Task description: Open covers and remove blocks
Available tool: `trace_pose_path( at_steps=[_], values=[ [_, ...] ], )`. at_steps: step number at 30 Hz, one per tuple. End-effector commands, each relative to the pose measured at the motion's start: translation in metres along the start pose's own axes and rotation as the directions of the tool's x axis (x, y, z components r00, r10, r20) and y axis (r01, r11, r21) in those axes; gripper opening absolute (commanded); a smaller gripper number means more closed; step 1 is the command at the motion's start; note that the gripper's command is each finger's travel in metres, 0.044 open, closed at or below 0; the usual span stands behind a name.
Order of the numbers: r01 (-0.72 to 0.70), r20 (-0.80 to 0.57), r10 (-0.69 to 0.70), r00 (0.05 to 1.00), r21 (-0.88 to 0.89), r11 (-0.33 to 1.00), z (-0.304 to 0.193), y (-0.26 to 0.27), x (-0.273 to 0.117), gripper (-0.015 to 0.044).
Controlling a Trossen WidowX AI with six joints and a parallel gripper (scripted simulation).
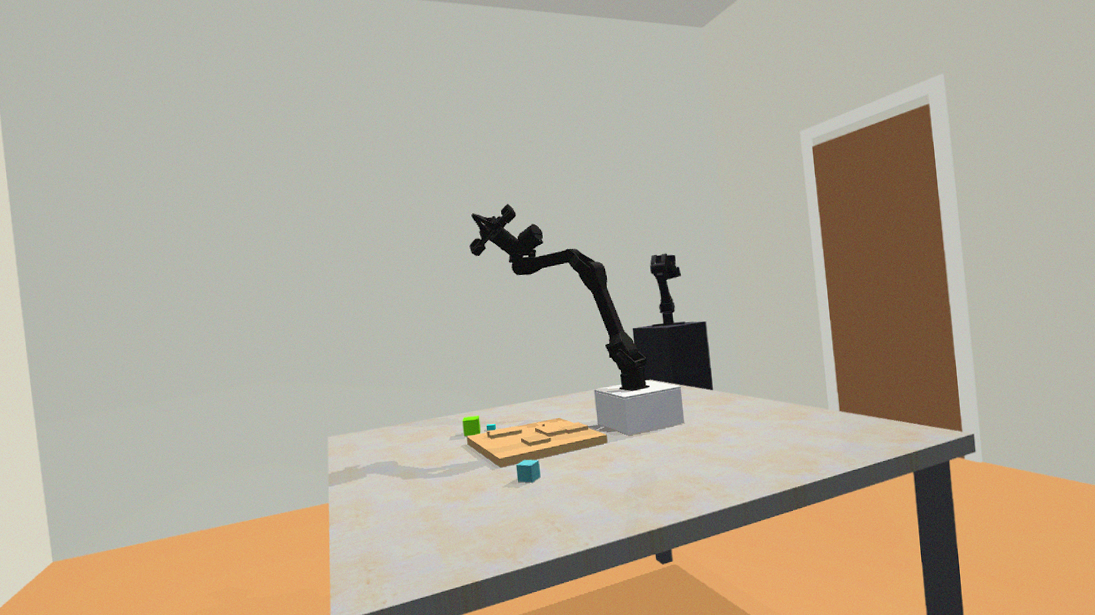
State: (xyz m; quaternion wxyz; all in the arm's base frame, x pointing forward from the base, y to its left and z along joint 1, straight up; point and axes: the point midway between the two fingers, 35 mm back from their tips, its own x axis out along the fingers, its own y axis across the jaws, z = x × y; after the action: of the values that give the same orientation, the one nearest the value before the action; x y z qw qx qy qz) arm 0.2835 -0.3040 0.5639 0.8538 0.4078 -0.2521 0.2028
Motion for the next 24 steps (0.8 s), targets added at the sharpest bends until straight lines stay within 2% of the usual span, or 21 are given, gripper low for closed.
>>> trace_pose_path(
  at_steps=[1, 24],
  values=[
    [0.021, 0.021, -0.021, 1.000, 0.027, 0.999, -0.005, -0.014, 0.006, 0.0000],
    [0.177, 0.064, -0.187, 0.980, 0.137, 0.975, -0.047, -0.086, 0.031, 0.0000]
  ],
)
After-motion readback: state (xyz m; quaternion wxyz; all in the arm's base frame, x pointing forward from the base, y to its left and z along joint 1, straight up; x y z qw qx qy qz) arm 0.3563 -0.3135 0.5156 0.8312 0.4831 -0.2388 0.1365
